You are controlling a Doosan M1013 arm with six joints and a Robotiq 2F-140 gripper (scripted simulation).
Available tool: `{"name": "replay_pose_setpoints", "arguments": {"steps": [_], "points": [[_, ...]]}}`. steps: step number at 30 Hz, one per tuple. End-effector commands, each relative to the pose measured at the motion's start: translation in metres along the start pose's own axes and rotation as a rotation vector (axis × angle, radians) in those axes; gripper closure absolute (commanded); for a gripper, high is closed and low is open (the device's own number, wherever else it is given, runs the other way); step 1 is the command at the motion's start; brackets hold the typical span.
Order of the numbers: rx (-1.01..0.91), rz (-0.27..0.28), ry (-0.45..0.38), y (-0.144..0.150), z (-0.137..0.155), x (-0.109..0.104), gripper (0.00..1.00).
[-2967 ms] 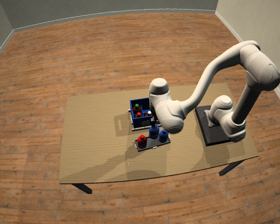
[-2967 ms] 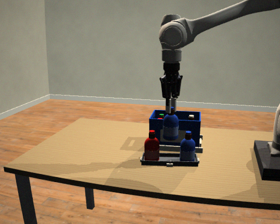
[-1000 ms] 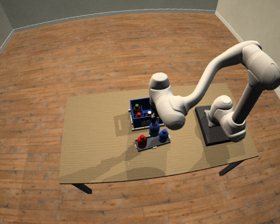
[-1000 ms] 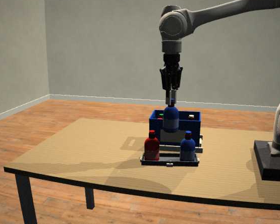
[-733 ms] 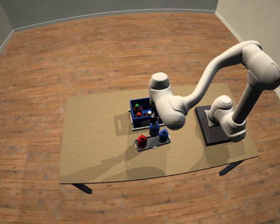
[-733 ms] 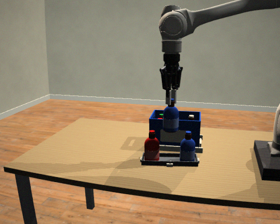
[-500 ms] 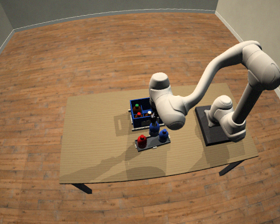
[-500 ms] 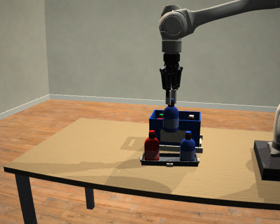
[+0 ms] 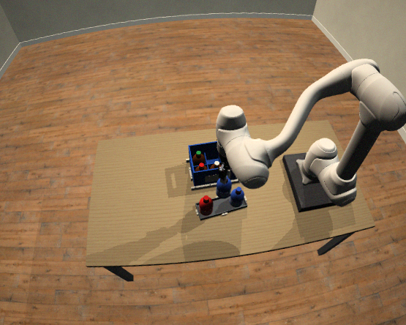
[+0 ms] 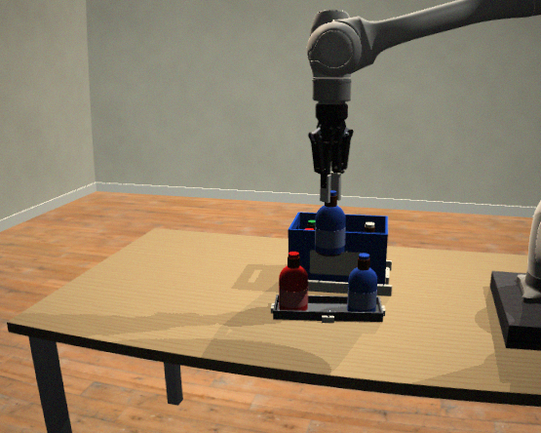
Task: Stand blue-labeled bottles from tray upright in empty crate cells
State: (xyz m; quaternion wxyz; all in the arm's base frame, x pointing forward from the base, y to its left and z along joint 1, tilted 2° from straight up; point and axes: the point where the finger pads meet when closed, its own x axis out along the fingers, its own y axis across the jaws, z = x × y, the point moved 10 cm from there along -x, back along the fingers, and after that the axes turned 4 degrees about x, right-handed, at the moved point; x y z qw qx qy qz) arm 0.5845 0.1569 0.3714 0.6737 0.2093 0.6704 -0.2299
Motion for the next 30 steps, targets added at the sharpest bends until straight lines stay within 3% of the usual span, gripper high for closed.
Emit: {"name": "replay_pose_setpoints", "arguments": {"steps": [1,30], "points": [[0.0,0.0,0.0,0.0,0.0,-0.0001,1.0],[0.0,0.0,0.0,-0.0001,0.0,-0.0099,1.0]]}}
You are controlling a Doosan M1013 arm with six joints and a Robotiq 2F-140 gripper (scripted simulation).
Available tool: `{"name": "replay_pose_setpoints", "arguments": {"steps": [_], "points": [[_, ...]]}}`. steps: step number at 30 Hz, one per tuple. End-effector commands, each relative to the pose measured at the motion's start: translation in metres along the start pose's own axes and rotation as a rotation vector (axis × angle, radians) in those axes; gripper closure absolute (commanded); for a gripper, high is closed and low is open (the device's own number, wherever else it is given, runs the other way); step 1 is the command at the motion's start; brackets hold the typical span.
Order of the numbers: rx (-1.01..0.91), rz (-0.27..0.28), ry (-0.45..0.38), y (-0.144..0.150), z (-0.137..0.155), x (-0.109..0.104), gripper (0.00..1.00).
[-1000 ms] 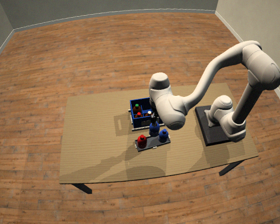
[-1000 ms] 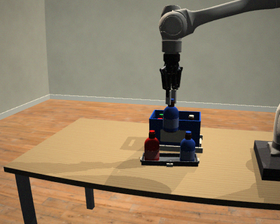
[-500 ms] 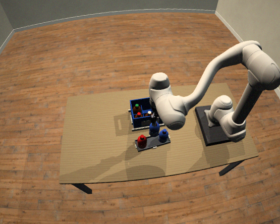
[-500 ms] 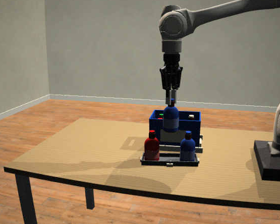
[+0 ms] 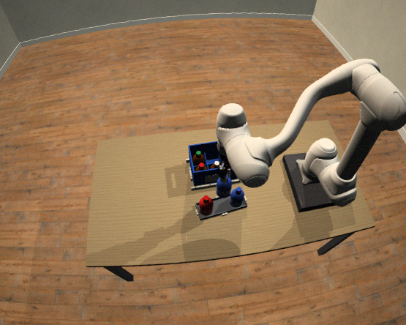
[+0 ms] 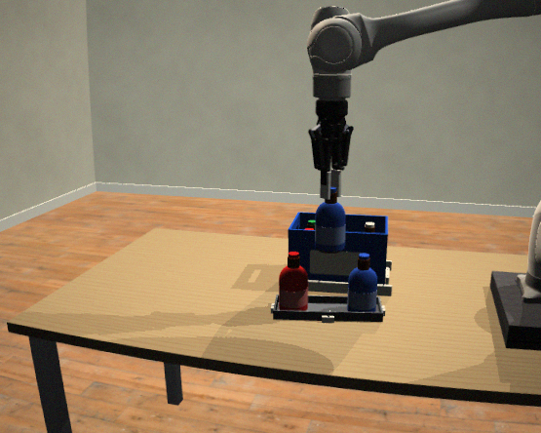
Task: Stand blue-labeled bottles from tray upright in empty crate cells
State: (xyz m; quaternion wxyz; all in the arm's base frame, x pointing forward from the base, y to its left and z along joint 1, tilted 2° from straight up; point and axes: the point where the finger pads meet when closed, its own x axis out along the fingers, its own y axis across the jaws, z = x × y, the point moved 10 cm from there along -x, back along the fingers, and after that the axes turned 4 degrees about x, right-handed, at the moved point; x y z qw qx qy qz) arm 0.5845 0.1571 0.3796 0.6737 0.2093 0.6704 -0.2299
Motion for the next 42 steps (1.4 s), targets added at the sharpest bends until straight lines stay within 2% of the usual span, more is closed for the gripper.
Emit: {"name": "replay_pose_setpoints", "arguments": {"steps": [1,15,42], "points": [[0.0,0.0,0.0,0.0,0.0,-0.003,1.0],[0.0,0.0,0.0,0.0,0.0,-0.013,1.0],[0.0,0.0,0.0,0.0,0.0,-0.014,1.0]]}}
